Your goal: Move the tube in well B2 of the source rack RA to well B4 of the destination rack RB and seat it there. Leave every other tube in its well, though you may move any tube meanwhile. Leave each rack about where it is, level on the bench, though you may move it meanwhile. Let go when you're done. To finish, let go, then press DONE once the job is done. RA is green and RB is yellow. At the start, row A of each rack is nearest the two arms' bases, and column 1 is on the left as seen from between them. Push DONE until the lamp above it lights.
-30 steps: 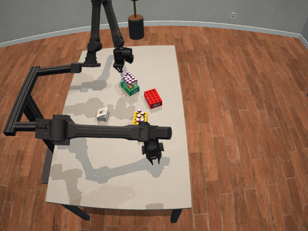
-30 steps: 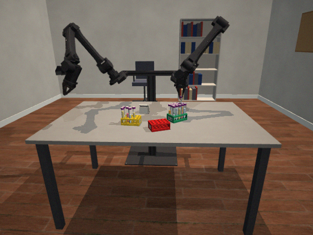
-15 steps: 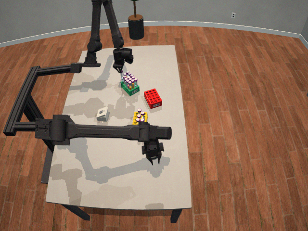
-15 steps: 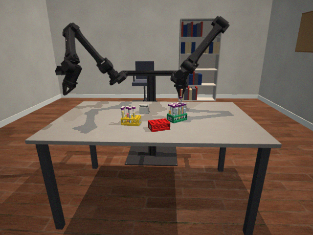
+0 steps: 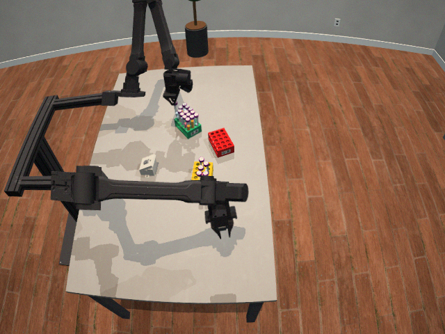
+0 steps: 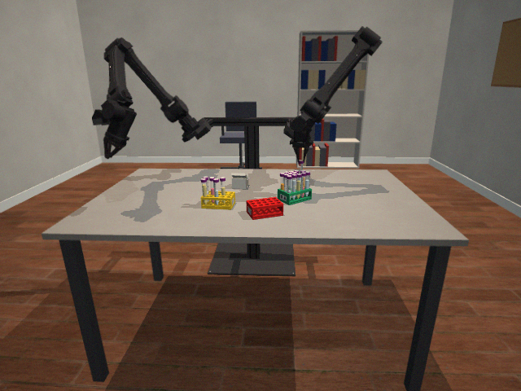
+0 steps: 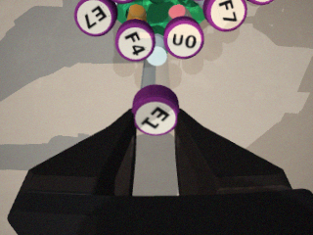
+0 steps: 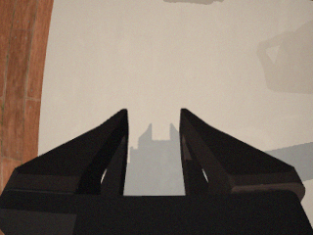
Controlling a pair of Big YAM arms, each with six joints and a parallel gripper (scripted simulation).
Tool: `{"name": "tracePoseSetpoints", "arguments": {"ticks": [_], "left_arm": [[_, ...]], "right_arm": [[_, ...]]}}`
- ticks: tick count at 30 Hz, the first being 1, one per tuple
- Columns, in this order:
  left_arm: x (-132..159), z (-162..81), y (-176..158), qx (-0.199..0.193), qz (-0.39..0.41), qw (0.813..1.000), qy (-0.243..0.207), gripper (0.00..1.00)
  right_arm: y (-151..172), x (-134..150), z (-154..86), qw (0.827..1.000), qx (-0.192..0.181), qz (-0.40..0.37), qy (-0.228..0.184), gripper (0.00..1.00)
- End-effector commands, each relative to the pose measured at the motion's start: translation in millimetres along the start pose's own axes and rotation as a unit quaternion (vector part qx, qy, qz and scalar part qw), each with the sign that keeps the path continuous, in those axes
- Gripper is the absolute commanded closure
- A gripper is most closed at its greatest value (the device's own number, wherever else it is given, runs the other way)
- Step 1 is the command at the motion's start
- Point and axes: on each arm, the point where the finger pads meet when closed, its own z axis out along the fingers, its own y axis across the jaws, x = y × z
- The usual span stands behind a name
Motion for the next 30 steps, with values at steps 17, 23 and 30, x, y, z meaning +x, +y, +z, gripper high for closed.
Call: {"name": "tracePoseSetpoints", "arguments": {"ticks": [17, 23, 30], "left_arm": [[-13, 5, 2, -0.001, -0.003, 1.000, -0.004, 1.00], [-14, 7, 1, -0.001, -0.003, 1.000, -0.004, 1.00], [-13, 11, 1, -0.001, -0.002, 1.000, -0.003, 1.00]], "right_arm": [[9, -9, -5, 1.000, -0.008, 0.012, -0.003, 0.70], [9, -9, -5, 1.000, -0.008, 0.012, -0.003, 0.70], [9, -9, -5, 1.000, -0.008, 0.012, -0.003, 0.70]]}}
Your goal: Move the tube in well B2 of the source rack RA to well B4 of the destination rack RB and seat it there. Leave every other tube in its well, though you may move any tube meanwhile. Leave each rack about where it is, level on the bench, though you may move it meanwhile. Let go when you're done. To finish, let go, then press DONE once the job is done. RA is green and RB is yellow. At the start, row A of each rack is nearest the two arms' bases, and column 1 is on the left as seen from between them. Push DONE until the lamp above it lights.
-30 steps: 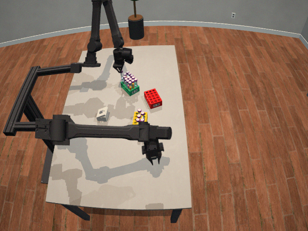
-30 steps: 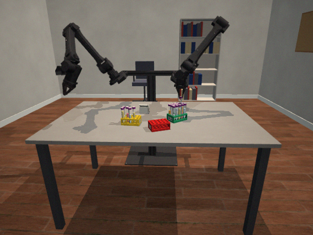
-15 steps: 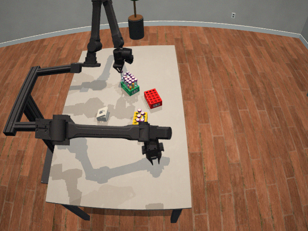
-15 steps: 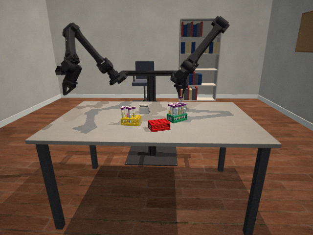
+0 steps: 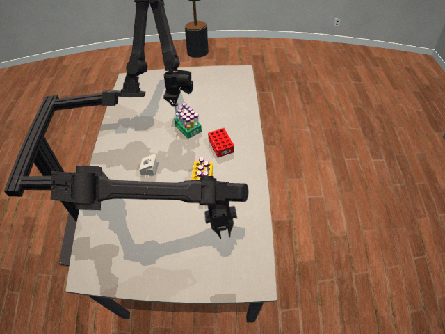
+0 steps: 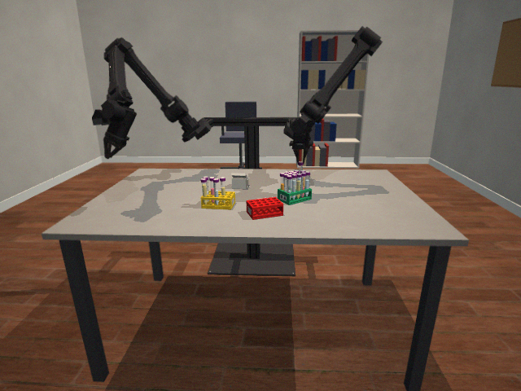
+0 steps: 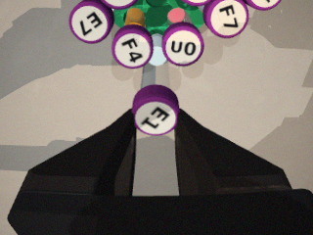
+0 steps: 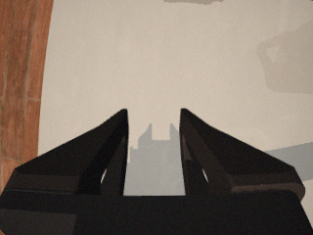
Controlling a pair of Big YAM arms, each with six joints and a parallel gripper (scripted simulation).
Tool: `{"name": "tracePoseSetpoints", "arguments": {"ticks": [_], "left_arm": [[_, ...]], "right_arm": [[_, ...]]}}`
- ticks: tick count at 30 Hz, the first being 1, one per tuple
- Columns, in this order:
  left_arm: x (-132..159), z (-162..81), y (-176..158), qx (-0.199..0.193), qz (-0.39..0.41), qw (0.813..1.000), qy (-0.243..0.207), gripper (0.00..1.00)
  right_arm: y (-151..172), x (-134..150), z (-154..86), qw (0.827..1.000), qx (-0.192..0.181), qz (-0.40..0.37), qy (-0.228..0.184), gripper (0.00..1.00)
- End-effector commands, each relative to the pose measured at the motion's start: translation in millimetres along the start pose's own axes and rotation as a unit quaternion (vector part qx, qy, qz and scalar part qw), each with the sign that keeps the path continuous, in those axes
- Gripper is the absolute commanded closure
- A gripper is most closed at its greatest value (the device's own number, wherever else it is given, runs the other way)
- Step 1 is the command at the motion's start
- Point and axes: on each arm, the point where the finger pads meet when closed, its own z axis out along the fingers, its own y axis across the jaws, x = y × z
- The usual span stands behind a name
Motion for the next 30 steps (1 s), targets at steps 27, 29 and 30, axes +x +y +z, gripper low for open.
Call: {"name": "tracePoseSetpoints", "arguments": {"ticks": [27, 29, 30], "left_arm": [[-2, 17, 0, -0.001, 0.001, 1.000, 0.002, 1.00], [-1, 19, 0, -0.001, 0.002, 1.000, 0.003, 1.00], [0, 19, 0, -0.001, 0.003, 1.000, 0.004, 1.00]], "right_arm": [[9, -9, -5, 1.000, -0.008, 0.012, -0.003, 0.70], [9, -9, -5, 1.000, -0.008, 0.012, -0.003, 0.70], [9, -9, -5, 1.000, -0.008, 0.012, -0.003, 0.70]]}}
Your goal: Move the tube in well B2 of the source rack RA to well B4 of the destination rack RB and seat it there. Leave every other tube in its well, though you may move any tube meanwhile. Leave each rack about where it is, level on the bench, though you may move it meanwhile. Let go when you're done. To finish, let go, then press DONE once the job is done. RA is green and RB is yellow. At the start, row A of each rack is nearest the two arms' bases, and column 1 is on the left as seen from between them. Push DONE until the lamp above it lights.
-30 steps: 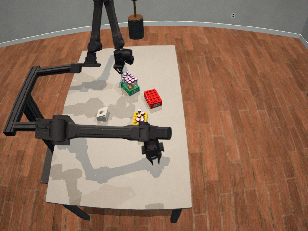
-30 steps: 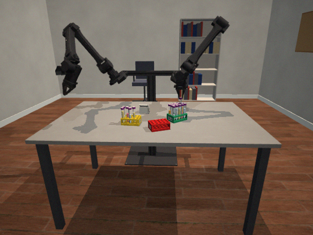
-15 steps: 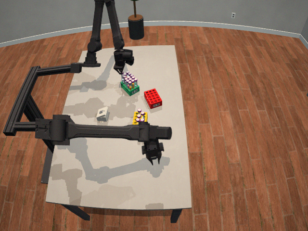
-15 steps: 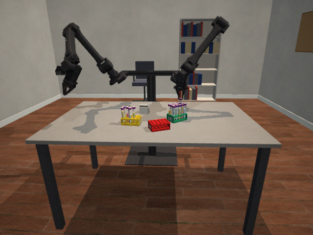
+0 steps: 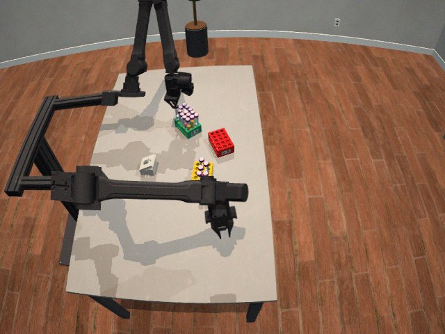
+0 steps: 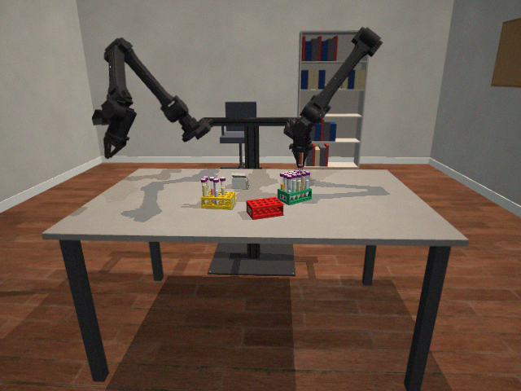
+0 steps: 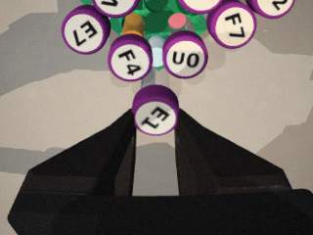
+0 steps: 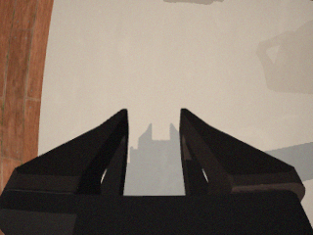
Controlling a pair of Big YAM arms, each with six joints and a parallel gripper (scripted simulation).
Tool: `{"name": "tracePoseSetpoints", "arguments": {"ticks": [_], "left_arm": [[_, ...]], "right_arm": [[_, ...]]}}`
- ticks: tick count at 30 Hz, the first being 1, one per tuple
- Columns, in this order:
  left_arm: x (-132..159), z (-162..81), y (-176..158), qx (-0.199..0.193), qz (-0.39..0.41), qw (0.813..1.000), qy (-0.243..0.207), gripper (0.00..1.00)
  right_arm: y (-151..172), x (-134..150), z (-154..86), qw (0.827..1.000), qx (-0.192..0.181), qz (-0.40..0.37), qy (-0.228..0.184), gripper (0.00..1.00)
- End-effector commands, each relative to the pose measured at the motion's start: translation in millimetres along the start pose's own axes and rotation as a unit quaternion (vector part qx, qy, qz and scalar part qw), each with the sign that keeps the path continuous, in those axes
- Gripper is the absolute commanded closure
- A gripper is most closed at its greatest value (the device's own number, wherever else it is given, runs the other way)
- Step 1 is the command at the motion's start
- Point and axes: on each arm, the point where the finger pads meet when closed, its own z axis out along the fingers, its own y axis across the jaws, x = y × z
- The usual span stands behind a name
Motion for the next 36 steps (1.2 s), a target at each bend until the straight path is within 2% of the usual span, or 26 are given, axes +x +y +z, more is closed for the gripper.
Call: {"name": "tracePoseSetpoints", "arguments": {"ticks": [1, 36], "left_arm": [[2, 7, 1, 0.000, 0.004, 1.000, 0.005, 1.00], [4, 22, 0, 0.001, 0.004, 1.000, 0.005, 1.00]], "right_arm": [[9, -9, -5, 1.000, -0.008, 0.012, -0.003, 0.70], [9, -9, -5, 1.000, -0.008, 0.012, -0.003, 0.70]]}}
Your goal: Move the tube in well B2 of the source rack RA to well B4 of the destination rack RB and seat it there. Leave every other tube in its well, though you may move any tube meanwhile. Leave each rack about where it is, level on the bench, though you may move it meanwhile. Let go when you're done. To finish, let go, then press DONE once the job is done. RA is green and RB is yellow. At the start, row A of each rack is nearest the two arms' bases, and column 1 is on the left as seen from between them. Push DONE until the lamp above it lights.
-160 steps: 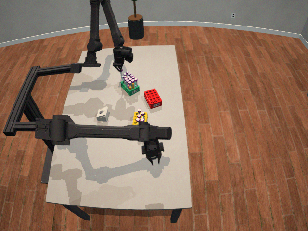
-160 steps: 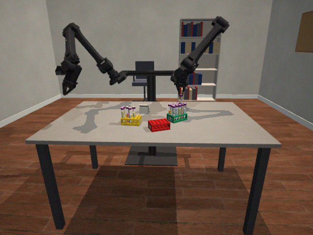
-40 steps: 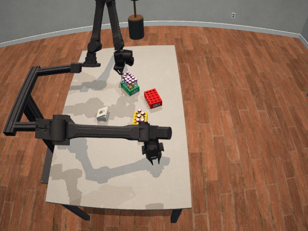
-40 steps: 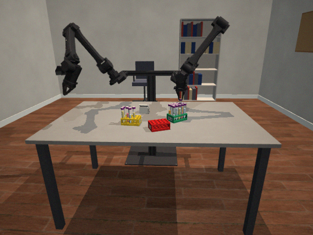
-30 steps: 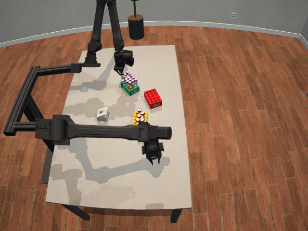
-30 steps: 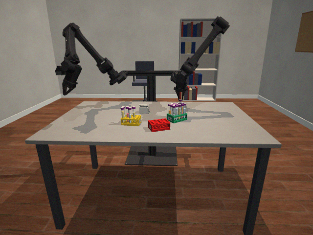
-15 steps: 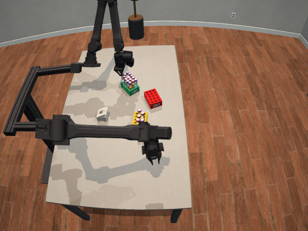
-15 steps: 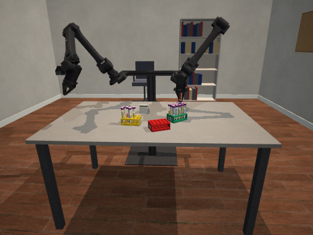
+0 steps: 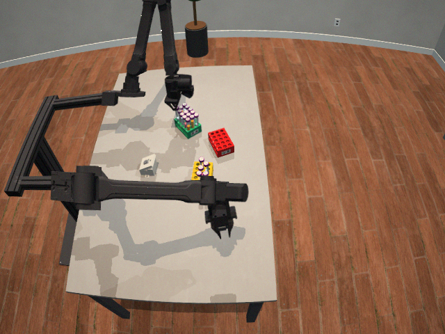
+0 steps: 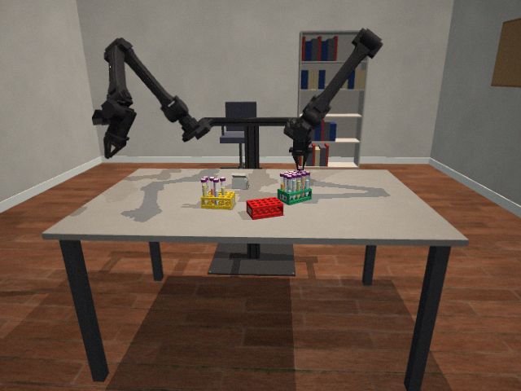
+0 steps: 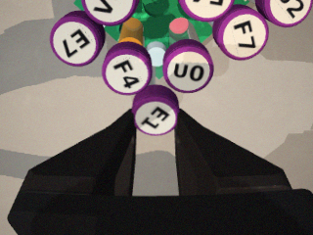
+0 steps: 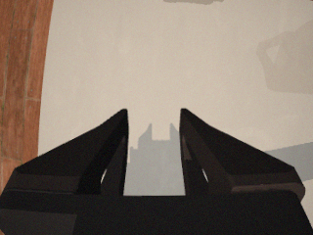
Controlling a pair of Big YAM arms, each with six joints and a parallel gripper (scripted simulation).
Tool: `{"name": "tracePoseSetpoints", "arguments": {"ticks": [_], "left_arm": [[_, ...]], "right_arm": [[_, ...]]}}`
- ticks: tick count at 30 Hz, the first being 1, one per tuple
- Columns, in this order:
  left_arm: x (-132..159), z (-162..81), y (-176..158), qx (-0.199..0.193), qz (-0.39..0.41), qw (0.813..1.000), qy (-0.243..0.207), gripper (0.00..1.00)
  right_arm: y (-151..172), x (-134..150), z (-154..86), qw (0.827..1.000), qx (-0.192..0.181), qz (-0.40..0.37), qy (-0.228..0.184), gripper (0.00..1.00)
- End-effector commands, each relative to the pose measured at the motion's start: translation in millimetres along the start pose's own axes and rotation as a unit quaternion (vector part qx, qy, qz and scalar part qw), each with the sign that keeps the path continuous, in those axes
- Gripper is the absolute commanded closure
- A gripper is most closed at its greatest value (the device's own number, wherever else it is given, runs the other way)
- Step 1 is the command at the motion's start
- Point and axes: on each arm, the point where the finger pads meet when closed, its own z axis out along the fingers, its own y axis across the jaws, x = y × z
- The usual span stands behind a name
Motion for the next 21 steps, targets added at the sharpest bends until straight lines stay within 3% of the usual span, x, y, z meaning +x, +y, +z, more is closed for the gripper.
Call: {"name": "tracePoseSetpoints", "arguments": {"ticks": [1, 21], "left_arm": [[4.5, 7.1, 0.1, 0.001, 0.005, 1.000, 0.006, 1.00], [-2.1, 8.2, -0.4, 0.001, 0.003, 1.000, -0.002, 1.00]], "right_arm": [[9.1, -9.5, -4.6, 1.000, -0.008, 0.012, -0.003, 0.70], [9.1, -9.5, -4.6, 1.000, -0.008, 0.012, -0.003, 0.70]]}}
